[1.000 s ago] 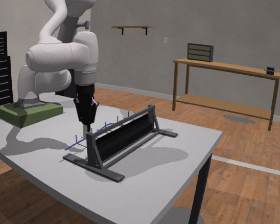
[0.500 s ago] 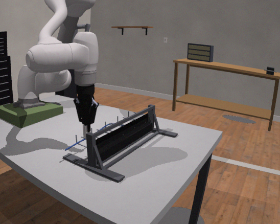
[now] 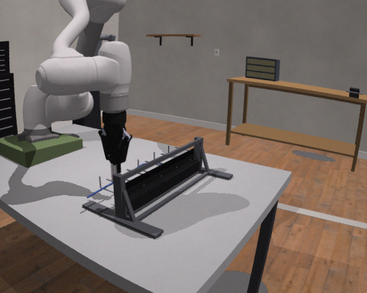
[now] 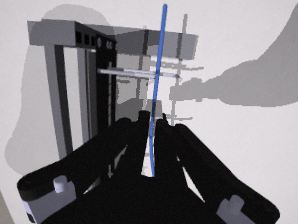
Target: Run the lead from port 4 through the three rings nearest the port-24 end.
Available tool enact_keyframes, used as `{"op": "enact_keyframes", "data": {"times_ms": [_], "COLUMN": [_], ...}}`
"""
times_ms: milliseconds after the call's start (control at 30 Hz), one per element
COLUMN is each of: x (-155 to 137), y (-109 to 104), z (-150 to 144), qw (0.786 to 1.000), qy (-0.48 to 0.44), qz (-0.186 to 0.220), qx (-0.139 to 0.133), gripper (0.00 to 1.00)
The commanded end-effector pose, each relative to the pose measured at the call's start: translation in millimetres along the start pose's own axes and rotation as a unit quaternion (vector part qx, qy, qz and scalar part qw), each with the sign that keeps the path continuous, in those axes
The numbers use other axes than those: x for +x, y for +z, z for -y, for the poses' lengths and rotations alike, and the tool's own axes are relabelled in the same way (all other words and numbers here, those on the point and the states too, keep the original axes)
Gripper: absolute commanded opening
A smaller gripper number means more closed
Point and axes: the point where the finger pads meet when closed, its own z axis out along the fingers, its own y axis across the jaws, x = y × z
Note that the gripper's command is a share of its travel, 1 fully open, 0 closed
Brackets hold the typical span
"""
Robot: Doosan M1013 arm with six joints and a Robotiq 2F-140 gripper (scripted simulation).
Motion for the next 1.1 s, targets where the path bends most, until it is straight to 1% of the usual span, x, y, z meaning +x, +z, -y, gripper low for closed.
{"op": "enact_keyframes", "data": {"times_ms": [0,333,600,1067], "x": [0,0,0,0], "y": [0,0,0,0], "z": [4,20,27,30], "qw": [1.000,1.000,1.000,1.000], "qy": [0.000,0.000,0.000,0.000], "qz": [0.000,0.000,0.000,0.000], "qx": [0.000,0.000,0.000,0.000], "gripper": [0.00,0.00,0.00,0.00]}}
